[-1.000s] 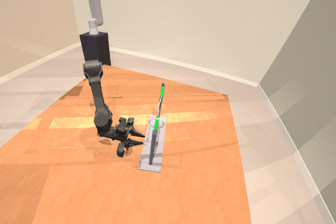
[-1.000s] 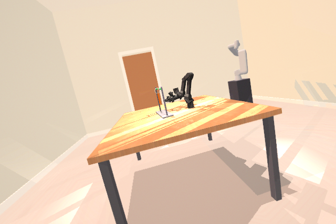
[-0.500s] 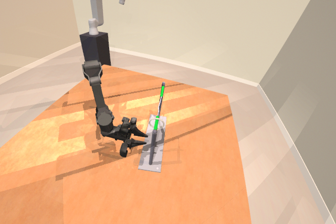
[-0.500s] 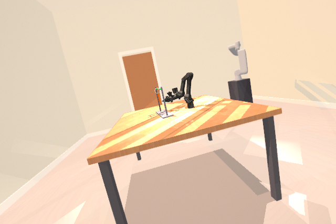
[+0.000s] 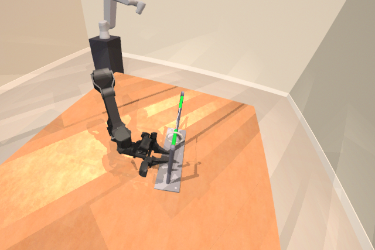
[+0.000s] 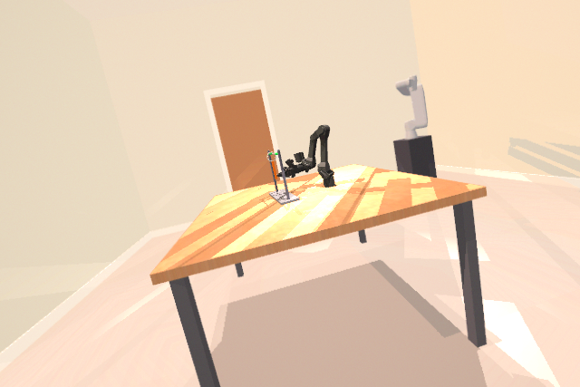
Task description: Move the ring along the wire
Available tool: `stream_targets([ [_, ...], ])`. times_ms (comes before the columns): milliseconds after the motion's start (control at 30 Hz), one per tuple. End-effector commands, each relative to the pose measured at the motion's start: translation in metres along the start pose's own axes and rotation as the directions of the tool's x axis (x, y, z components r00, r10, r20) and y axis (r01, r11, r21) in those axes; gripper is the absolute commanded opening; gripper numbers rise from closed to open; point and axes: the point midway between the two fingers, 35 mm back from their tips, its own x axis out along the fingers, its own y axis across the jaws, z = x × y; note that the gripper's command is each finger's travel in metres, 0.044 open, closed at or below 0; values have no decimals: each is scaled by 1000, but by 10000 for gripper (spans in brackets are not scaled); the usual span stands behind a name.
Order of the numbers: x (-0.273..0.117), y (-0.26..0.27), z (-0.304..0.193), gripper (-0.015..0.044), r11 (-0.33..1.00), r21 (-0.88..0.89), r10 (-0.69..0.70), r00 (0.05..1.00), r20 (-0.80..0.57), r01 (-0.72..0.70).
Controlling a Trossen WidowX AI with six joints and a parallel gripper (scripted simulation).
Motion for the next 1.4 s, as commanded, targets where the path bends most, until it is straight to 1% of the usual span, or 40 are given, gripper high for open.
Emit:
stream_targets([
  [0, 9, -1, 2, 160, 1000, -2, -1, 1000, 5, 1],
  [700, 42, 3, 1, 160, 1000, 0, -1, 1000, 12, 1],
  [1367, 43, 3, 1, 160, 1000, 0, -1, 1000, 12, 1],
])
